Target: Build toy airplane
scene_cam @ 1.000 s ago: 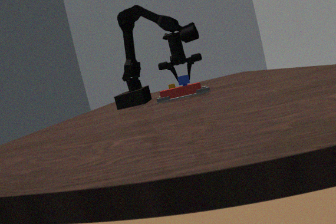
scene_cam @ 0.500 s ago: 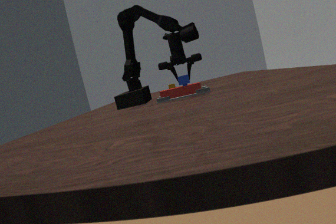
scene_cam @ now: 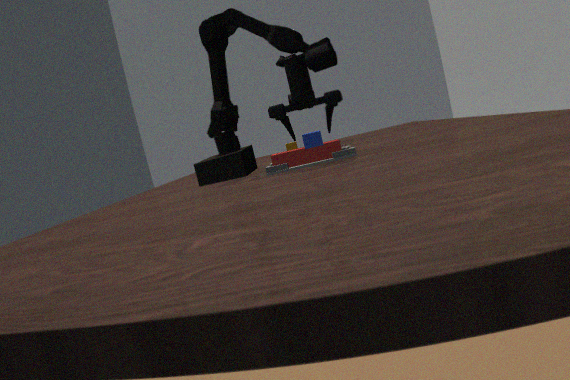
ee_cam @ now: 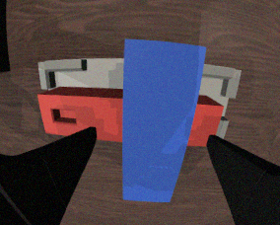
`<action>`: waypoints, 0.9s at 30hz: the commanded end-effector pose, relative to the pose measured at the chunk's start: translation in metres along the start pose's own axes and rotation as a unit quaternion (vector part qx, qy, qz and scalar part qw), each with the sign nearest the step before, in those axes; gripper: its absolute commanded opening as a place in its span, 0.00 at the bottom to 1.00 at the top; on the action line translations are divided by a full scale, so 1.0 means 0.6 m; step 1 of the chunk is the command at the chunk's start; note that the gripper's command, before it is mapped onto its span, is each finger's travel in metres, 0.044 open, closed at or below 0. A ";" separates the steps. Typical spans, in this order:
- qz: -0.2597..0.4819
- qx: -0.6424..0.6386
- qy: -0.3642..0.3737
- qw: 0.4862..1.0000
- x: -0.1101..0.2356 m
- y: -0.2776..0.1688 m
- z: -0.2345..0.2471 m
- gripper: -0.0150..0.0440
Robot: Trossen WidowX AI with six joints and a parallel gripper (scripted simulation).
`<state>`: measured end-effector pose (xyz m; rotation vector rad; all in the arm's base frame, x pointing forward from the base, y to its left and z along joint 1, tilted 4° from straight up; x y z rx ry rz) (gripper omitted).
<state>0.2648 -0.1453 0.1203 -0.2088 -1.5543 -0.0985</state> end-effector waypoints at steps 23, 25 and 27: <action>0.002 -0.343 -0.001 0.939 0.140 -0.001 -0.012 1.00; 0.002 -0.430 -0.001 0.903 0.141 -0.001 -0.012 1.00; 0.001 -0.514 -0.002 0.858 0.142 -0.001 -0.013 1.00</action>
Point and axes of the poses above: the point midway between the two fingers, 35 mm back from their tips, its own x axis back along the fingers, its own z axis across the jaws, y = z × x, the point moved 9 cm from there along x, back along the fingers, and after that the axes turned 5 degrees about -x, right-handed, at the moved point
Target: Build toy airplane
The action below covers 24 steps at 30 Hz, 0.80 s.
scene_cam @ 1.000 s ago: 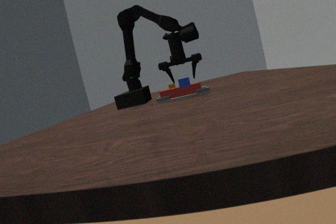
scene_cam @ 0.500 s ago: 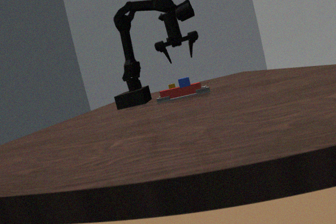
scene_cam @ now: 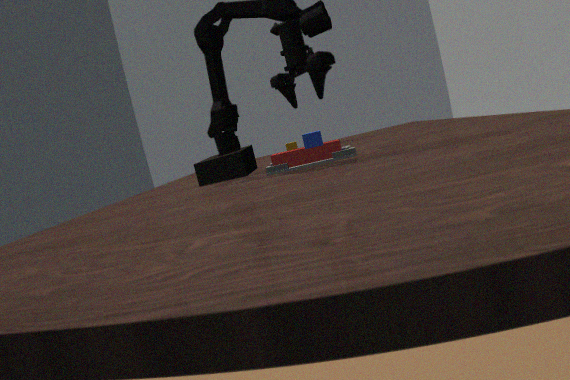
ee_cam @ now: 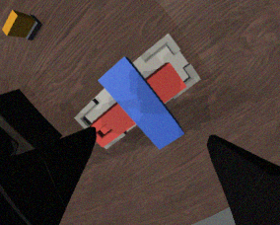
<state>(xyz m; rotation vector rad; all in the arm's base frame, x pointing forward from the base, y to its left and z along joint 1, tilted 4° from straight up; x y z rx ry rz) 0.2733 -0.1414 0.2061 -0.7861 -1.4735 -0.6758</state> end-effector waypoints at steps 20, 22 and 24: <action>0.001 -0.372 0.006 0.928 0.001 0.081 0.080 1.00; 0.000 -0.372 0.008 0.928 0.001 0.109 0.120 1.00; 0.000 -0.372 0.010 0.928 0.001 0.133 0.162 1.00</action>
Point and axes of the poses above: the point midway between the two fingers, 35 mm back from their tips, its own x axis back along the fingers, its own z axis across the jaws, y = z × x, the point moved 9 cm from there along x, back along the fingers, and after that the axes turned 5 degrees about -x, right-handed, at the moved point
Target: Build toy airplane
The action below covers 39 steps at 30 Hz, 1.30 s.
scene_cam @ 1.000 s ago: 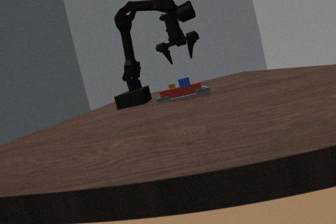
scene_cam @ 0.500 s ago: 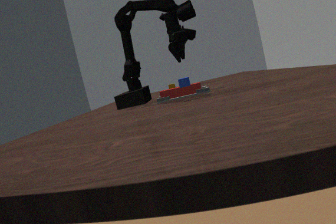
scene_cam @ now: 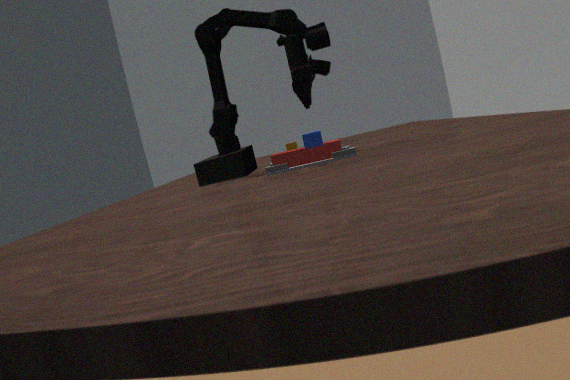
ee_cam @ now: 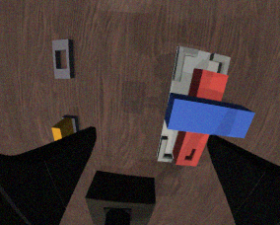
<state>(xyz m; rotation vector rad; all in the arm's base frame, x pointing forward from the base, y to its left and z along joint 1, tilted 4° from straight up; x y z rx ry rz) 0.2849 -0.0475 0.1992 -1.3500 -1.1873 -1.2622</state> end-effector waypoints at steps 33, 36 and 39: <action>0.006 -0.001 0.007 1.000 -0.138 -0.159 0.261 1.00; 0.006 -0.001 0.007 1.000 -0.146 -0.159 0.261 1.00; 0.006 -0.001 0.007 1.000 -0.154 -0.158 0.262 1.00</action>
Point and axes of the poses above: the point midway between the two fingers, 35 mm back from their tips, its own x axis back along the fingers, its own z axis across the jaws, y = z × x, the point moved 9 cm from there along x, back along the fingers, and after that the axes turned 5 degrees about -x, right-handed, at the moved point
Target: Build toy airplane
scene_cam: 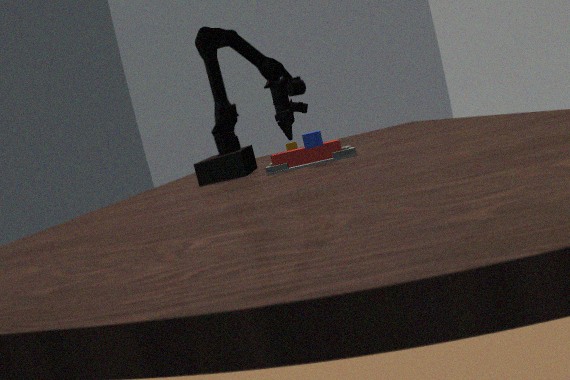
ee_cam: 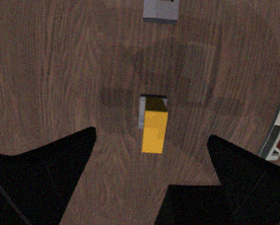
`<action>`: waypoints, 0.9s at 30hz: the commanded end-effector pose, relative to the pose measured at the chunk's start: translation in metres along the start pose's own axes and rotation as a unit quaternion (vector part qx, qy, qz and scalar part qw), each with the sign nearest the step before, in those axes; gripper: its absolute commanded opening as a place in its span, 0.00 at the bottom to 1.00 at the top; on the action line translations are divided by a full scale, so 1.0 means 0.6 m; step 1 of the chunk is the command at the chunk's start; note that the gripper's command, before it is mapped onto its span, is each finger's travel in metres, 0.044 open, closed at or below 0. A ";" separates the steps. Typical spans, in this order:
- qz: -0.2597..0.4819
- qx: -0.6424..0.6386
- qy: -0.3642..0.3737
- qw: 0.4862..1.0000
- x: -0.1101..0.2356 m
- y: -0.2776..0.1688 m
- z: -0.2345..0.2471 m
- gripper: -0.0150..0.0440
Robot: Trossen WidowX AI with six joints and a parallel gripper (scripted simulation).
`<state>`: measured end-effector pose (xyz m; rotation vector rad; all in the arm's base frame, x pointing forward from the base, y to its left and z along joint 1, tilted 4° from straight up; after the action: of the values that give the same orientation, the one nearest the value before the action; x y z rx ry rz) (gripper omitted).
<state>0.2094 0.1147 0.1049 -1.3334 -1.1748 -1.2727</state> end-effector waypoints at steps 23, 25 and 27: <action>0.007 -0.001 -0.003 1.000 -0.074 -0.004 -0.002 1.00; 0.007 -0.001 -0.003 1.000 -0.079 -0.004 -0.003 1.00; 0.007 -0.001 -0.003 1.000 -0.081 -0.005 -0.003 1.00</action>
<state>0.2074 0.1122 0.0612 -1.3405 -1.1711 -1.2729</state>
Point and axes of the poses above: the point midway between the two fingers, 35 mm back from their tips, its own x axis back along the fingers, its own z axis across the jaws, y = z × x, the point moved 9 cm from there along x, back along the fingers, and after that the axes turned 5 degrees about -x, right-handed, at the moved point
